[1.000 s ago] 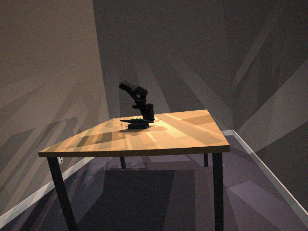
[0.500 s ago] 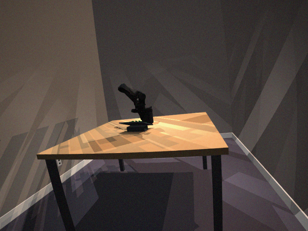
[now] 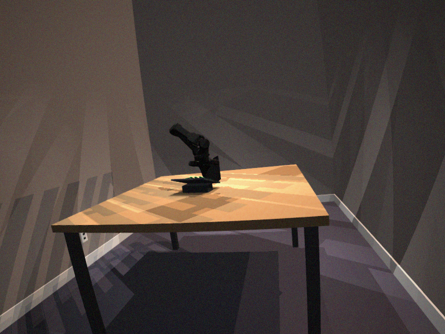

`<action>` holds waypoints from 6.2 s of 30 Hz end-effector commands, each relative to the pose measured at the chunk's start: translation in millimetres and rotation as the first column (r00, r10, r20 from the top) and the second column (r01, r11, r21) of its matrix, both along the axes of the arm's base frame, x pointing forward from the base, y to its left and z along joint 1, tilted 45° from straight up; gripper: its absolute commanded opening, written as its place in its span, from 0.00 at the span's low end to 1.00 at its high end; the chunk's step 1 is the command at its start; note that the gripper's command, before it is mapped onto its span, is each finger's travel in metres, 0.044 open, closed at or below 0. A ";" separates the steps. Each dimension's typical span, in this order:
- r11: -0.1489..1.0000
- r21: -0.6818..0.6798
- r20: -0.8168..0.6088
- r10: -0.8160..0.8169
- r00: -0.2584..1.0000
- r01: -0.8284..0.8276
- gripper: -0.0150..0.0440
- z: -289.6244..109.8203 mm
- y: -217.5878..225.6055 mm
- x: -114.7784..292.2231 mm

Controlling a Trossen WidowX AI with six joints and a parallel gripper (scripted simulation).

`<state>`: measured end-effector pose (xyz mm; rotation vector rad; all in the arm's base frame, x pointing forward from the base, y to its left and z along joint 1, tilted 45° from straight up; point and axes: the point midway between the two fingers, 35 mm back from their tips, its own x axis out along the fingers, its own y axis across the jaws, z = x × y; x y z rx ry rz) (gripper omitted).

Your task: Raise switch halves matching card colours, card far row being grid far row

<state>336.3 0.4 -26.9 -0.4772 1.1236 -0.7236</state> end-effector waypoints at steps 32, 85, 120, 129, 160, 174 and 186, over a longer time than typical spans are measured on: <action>1.000 -0.003 -0.003 0.001 1.000 -0.001 0.25 -2.3 -2.3 0.4; 1.000 -0.010 0.010 0.019 1.000 -0.019 0.25 68.5 3.3 -47.5; 0.999 -0.021 0.029 0.037 0.999 -0.037 0.25 37.3 -42.2 -37.9; 0.999 -0.021 0.029 0.037 0.999 -0.037 0.25 34.8 -45.2 -36.9; 0.999 -0.021 0.029 0.037 0.999 -0.037 0.25 33.8 -46.4 -36.4; 0.999 -0.021 0.029 0.037 0.999 -0.037 0.25 32.6 -47.8 -36.0; 0.999 -0.021 0.029 0.037 0.999 -0.037 0.25 31.6 -49.0 -35.5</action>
